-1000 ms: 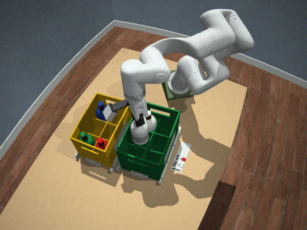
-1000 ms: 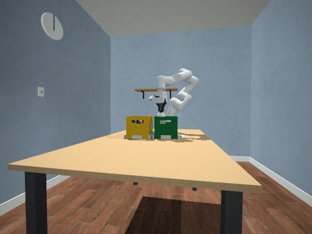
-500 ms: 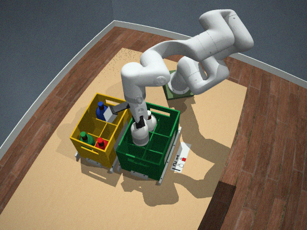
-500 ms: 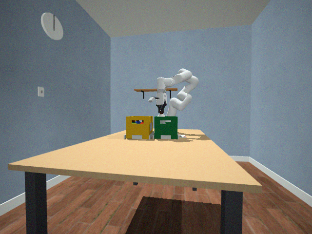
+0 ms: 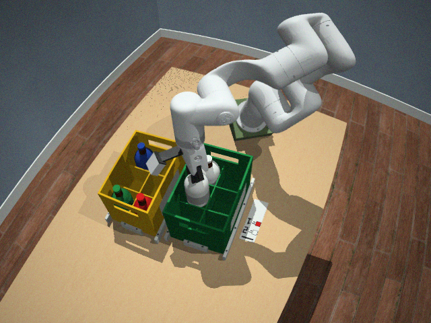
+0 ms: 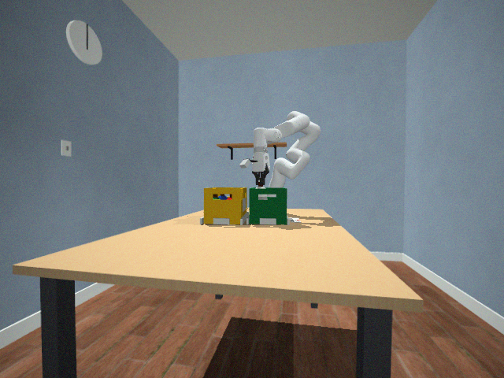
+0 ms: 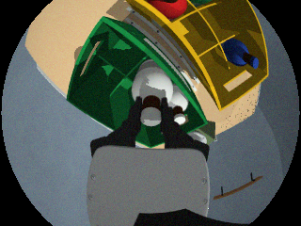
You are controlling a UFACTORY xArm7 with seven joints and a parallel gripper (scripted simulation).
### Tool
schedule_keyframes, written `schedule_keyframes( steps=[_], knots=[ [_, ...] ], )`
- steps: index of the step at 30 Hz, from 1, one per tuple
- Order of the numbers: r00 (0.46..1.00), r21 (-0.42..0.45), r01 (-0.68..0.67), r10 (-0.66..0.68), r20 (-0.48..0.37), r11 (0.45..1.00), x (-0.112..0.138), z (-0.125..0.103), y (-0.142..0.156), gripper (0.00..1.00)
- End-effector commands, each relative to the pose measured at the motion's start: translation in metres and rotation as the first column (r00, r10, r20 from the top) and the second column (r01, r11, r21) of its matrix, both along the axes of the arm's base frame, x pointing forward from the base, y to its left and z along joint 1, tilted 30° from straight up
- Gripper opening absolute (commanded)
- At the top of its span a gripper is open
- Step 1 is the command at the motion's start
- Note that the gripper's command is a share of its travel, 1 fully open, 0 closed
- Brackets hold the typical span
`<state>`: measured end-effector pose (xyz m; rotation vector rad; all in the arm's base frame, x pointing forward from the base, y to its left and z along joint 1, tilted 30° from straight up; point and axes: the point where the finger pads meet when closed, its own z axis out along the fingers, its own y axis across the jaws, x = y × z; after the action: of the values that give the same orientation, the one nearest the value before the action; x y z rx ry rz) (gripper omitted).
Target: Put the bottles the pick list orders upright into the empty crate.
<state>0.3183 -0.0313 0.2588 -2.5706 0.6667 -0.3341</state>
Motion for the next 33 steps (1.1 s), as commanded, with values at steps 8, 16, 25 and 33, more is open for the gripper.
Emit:
schedule_keyframes(
  steps=[8,16,25,33],
  knots=[
    [1.0,-0.001,0.002,-0.002,0.004,1.0,0.004,-0.007,0.003,0.0],
    [1.0,-0.001,0.002,-0.002,0.004,1.0,0.007,-0.013,0.005,0.0],
    [1.0,-0.001,0.002,-0.002,0.004,1.0,0.009,-0.02,0.008,0.0],
    [1.0,-0.001,0.002,-0.002,0.004,1.0,0.009,-0.02,0.008,0.0]
  ],
)
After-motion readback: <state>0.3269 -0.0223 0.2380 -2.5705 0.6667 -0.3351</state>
